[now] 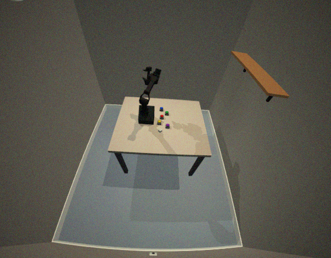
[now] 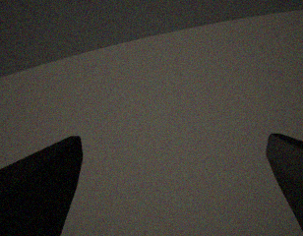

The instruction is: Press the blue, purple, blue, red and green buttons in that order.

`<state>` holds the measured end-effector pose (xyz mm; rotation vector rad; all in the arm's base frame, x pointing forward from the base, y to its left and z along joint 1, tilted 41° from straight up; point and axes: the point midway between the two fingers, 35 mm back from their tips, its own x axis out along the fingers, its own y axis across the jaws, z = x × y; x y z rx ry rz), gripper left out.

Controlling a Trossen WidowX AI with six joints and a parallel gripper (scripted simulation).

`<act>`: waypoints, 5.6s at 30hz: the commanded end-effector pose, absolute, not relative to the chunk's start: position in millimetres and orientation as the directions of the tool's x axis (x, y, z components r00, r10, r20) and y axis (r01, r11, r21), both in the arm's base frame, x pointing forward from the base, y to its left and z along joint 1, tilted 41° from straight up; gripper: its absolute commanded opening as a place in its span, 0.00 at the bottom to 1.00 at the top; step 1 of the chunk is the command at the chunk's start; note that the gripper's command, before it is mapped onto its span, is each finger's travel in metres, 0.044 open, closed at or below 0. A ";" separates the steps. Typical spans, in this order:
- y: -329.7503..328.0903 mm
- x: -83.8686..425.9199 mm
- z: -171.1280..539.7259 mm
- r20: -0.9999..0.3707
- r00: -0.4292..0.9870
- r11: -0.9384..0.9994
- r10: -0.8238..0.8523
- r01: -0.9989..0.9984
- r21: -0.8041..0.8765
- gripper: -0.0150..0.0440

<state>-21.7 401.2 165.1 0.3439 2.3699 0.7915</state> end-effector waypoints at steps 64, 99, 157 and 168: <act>140.8 190.2 -162.4 -0.771 0.030 0.770 -0.637 -0.025 -0.637 0.29; 153.9 189.1 -146.4 -0.771 0.029 0.771 -0.636 -0.025 -0.637 0.29; -81.3 280.0 25.0 -0.758 0.031 0.758 -0.651 -0.023 -0.652 0.29; -90.3 279.7 15.2 -0.757 0.031 0.757 -0.652 -0.023 -0.653 0.29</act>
